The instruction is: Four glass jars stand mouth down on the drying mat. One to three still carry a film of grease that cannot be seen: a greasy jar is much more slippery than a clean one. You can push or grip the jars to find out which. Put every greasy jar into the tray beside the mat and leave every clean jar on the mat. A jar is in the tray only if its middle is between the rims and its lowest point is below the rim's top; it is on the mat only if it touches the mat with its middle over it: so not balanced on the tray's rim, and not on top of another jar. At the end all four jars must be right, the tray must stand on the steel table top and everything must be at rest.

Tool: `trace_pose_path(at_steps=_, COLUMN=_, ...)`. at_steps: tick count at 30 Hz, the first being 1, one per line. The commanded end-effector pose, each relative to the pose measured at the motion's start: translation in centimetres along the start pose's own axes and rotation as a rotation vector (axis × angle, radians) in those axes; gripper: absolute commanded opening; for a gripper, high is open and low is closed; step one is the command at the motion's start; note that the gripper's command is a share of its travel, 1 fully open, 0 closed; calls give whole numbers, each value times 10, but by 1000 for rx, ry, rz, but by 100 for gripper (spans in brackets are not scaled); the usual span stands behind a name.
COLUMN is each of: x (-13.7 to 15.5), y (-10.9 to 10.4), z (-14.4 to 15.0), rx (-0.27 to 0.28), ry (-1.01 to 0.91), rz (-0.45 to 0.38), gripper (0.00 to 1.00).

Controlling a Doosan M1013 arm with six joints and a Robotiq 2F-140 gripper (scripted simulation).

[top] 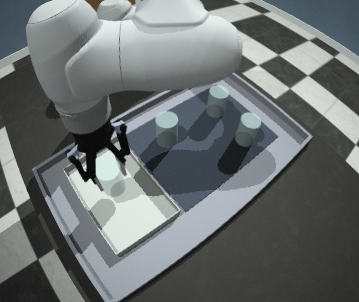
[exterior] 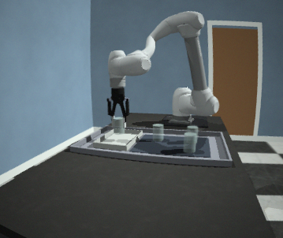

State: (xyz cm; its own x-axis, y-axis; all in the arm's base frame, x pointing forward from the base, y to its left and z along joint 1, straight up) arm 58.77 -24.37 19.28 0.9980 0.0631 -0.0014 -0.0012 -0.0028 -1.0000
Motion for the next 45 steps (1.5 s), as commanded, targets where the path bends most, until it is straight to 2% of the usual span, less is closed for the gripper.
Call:
trace_pose_path(at_steps=1, x=0, y=7, z=0, rx=0, ry=0, rz=0, gripper=0)
trace_pose_path(at_steps=4, x=0, y=15, z=0, rx=0, ry=0, rz=0, gripper=0)
trace_pose_path(at_steps=9, x=0, y=15, z=0, rx=0, ry=0, rz=0, gripper=0)
trace_pose_path(at_steps=33, x=0, y=40, z=0, rx=0, ry=0, rz=0, gripper=0)
trace_pose_path(at_steps=34, x=0, y=40, z=0, rx=0, ry=0, rz=0, gripper=100)
trace_pose_path(at_steps=45, x=0, y=40, z=0, rx=0, ry=0, rz=0, gripper=100)
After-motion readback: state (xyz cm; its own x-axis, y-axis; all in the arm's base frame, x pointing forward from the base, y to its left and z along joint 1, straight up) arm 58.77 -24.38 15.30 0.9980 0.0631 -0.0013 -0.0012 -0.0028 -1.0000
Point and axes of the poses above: the point where the finger pads meet when closed, its own y axis out along the fingers, its own z axis across the jaws, x = y × z, the point moved 9 cm from there along -y, back along the fingers, and after that the axes turned 4 degrees about y, right-handed, at the moved point
